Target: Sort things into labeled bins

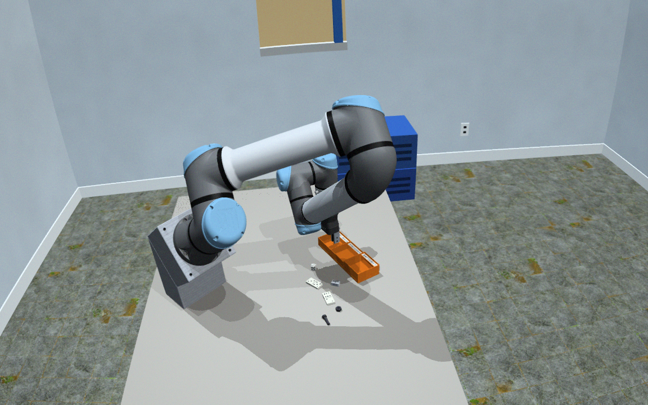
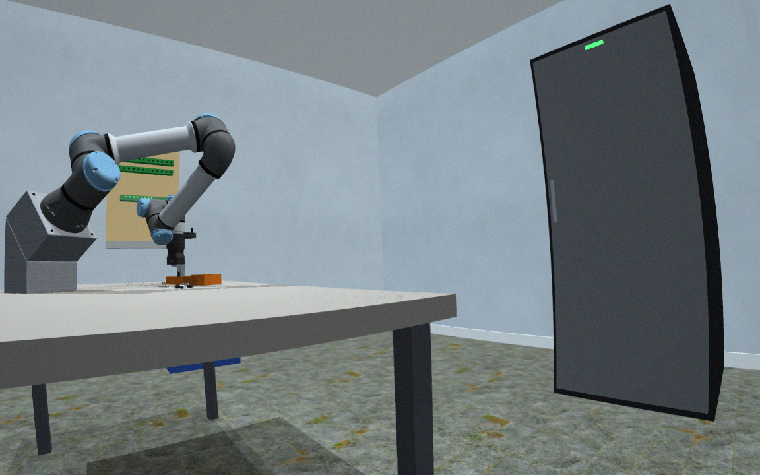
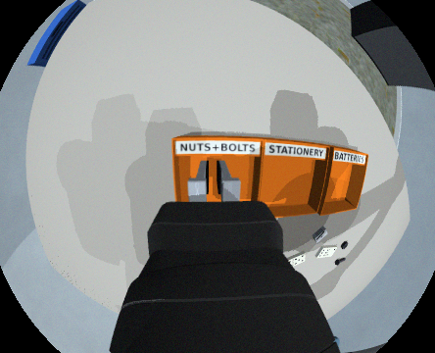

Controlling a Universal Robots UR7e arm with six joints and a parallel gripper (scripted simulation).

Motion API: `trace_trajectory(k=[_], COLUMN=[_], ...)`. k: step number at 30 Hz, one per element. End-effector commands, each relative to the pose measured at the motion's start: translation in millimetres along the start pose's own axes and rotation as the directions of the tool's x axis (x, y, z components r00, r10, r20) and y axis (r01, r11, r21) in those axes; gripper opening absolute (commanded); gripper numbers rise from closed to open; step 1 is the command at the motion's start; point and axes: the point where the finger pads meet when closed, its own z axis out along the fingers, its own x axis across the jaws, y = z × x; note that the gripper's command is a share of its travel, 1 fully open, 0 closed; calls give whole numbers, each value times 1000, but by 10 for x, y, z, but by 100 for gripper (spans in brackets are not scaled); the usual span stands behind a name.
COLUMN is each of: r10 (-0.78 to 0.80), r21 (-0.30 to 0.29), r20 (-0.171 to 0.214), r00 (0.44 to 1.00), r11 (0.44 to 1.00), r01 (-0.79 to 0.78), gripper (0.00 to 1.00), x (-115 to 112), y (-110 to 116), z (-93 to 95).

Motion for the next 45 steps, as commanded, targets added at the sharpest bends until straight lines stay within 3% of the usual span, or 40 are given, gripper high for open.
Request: trace_trajectory(k=[1, 12, 37, 42, 45], r10=[0, 0, -2, -2, -2], r21=[1, 1, 2, 2, 2], r20=[1, 1, 1, 1, 1], r00=[1000, 1000, 1000, 1000, 1000], r11=[1000, 1000, 1000, 1000, 1000], r01=[0, 0, 2, 2, 2], gripper=[31, 31, 31, 31, 31], x=[-3, -3, -4, -4, -4], y=[-7, -7, 4, 5, 5], z=[0, 0, -311, -511, -535])
